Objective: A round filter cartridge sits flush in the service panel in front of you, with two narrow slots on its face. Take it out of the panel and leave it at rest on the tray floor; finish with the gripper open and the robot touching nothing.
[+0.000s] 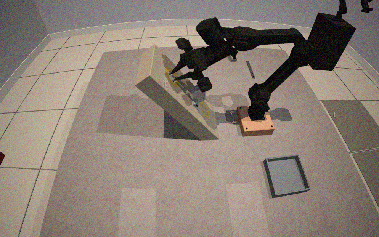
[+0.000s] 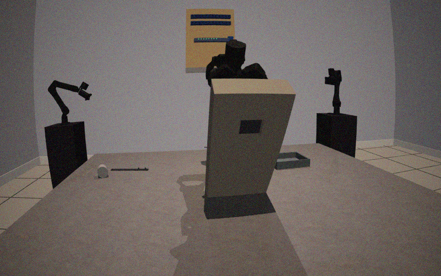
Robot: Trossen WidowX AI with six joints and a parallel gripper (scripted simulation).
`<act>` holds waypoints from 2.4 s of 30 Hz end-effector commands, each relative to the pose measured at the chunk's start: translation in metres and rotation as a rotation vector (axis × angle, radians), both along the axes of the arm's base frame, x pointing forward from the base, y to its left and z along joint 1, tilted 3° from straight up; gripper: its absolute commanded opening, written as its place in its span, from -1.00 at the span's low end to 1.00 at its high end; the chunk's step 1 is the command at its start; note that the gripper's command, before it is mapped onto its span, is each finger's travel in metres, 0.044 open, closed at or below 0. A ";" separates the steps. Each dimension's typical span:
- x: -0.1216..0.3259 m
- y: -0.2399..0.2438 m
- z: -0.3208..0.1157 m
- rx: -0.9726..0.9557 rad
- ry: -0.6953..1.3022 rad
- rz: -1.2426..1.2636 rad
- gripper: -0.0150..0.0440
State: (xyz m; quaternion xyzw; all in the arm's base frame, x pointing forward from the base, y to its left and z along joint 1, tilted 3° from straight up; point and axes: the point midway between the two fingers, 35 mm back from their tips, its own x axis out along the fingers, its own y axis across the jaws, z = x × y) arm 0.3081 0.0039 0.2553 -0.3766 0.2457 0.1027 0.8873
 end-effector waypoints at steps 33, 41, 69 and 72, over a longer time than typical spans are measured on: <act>0.004 0.000 -0.002 -0.004 0.002 0.003 -0.13; 0.004 0.000 -0.003 -0.004 0.002 0.003 -0.13; 0.013 0.000 -0.008 -0.004 0.001 0.003 -0.13; 0.014 0.000 -0.009 -0.004 0.001 0.003 -0.13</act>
